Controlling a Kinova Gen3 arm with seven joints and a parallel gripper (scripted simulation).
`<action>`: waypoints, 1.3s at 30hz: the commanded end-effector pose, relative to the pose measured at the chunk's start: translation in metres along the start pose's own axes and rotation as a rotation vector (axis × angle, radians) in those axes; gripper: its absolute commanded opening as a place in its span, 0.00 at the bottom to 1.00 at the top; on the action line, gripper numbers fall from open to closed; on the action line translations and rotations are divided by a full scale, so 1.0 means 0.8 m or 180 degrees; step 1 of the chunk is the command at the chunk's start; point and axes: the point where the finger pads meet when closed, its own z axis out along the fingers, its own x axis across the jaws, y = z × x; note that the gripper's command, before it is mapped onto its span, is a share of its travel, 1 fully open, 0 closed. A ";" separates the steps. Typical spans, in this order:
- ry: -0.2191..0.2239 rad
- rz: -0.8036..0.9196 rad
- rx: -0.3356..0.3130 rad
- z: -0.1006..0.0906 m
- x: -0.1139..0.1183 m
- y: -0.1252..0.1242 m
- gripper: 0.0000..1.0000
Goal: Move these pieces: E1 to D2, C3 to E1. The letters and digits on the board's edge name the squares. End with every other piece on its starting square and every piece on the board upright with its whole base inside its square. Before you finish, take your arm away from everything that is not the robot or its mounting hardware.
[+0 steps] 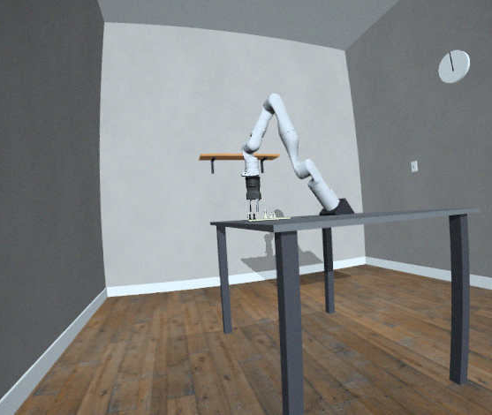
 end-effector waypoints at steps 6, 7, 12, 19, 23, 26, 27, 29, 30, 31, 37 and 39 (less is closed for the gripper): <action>0.0003 0.0001 0.0003 0.001 0.000 0.000 0.68; 0.0003 0.0001 0.0003 0.002 0.000 0.000 0.68; 0.0003 0.0001 0.0003 0.008 0.000 0.000 0.68; 0.0003 0.0001 0.0003 0.023 0.000 0.000 0.68; 0.0003 0.0001 0.0003 0.032 0.000 0.000 0.68; 0.0003 0.0001 0.0003 0.037 0.000 0.000 0.68; 0.0003 0.0001 0.0003 0.039 0.000 0.000 0.68; 0.0003 0.0001 0.0003 0.040 0.000 0.000 0.68; 0.0003 0.0001 0.0003 0.040 0.000 0.000 0.68; 0.0003 0.0001 0.0003 0.040 0.000 0.000 0.68; 0.0003 0.0001 0.0003 0.041 0.000 0.000 0.68; 0.0003 0.0001 0.0003 0.041 0.000 0.000 0.68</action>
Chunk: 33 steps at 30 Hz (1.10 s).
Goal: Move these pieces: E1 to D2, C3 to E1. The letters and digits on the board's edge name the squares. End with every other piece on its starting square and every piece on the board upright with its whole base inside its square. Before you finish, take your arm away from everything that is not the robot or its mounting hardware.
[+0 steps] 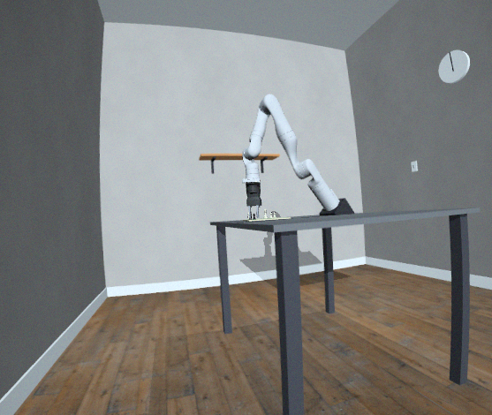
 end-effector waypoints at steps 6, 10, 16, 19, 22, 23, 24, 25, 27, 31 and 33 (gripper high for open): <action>0.0001 -0.0001 0.0001 0.000 0.000 0.000 0.68; 0.0001 -0.0001 0.0001 0.000 0.000 0.000 0.68; 0.0001 -0.0001 0.0001 0.000 0.000 0.000 0.68; 0.0001 -0.0001 0.0001 0.000 0.000 0.000 0.68; 0.0001 -0.0001 0.0001 0.000 0.000 0.000 0.68; 0.0001 -0.0001 0.0001 0.000 0.000 0.000 0.68; 0.0001 -0.0001 0.0001 0.000 0.000 0.000 0.68; 0.0001 -0.0001 0.0001 0.000 0.000 0.000 0.68; 0.0001 -0.0001 0.0001 0.000 0.000 0.000 0.68; 0.0001 -0.0001 0.0001 0.000 0.000 0.000 0.00; 0.0001 -0.0001 0.0001 0.000 0.000 0.000 0.00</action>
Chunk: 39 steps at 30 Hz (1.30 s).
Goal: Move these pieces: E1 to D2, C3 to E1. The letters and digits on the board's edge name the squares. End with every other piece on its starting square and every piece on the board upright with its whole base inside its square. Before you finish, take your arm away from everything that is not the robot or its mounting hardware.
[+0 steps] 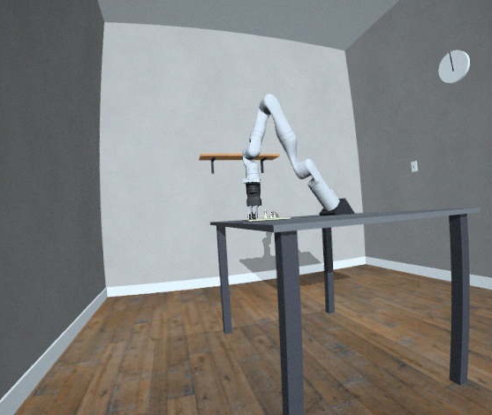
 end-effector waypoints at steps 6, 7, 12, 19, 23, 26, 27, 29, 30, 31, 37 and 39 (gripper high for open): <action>0.0003 0.0001 0.0002 0.000 0.000 0.000 0.00; 0.0003 0.0001 0.0002 0.000 0.000 0.000 0.00; 0.0003 0.0001 0.0002 0.000 0.000 0.000 0.00; 0.0003 0.0001 0.0002 0.000 0.000 0.000 0.00; 0.0003 0.0001 0.0002 0.000 0.000 0.000 0.00; 0.0003 0.0001 0.0002 0.000 0.000 0.000 0.00; 0.0003 0.0001 0.0002 0.000 0.000 0.000 0.00; 0.0003 0.0001 0.0002 0.000 0.000 0.000 0.00; 0.0003 0.0001 0.0002 0.000 0.000 0.000 0.00; 0.0003 0.0001 0.0002 0.000 0.000 0.000 0.00; 0.0003 0.0001 0.0003 -0.004 0.000 0.000 0.00; 0.0003 0.0001 0.0003 -0.008 0.000 0.000 0.00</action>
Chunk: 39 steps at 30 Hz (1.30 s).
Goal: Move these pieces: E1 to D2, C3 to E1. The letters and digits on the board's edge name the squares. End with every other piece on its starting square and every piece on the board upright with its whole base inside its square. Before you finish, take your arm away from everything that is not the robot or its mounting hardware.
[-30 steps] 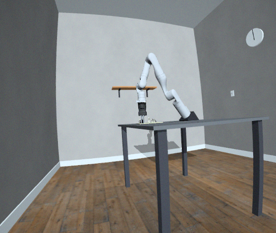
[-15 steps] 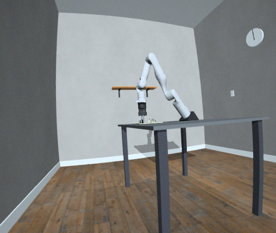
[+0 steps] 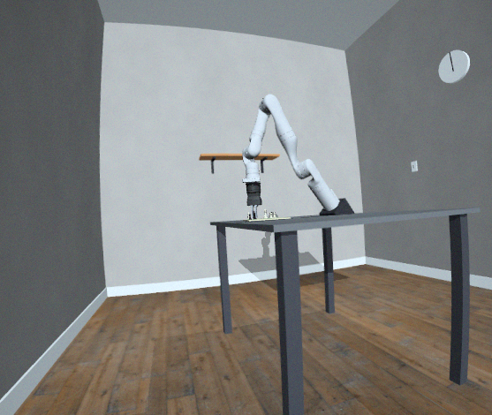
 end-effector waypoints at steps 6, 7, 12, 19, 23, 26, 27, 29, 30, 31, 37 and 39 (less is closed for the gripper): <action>0.0018 0.0010 0.0014 -0.019 0.003 0.000 0.00; 0.0018 0.0010 0.0014 -0.024 0.003 0.000 0.00; 0.0018 0.0010 0.0014 -0.051 0.002 0.000 0.00; 0.0018 0.0010 0.0014 -0.091 0.002 0.000 0.00; 0.0018 0.0010 0.0014 -0.100 0.002 0.000 0.00; 0.0018 0.0010 0.0014 -0.112 0.002 0.000 0.00; 0.0018 0.0010 0.0014 -0.114 0.002 0.000 0.00; 0.0018 0.0010 0.0014 -0.119 0.002 0.000 0.00; 0.0018 0.0010 0.0014 -0.120 0.002 0.000 0.00; 0.0018 0.0010 0.0014 -0.121 0.002 0.000 0.00; 0.0018 0.0010 0.0014 -0.122 0.002 0.000 0.00; 0.0018 0.0010 0.0014 -0.122 0.002 0.000 0.00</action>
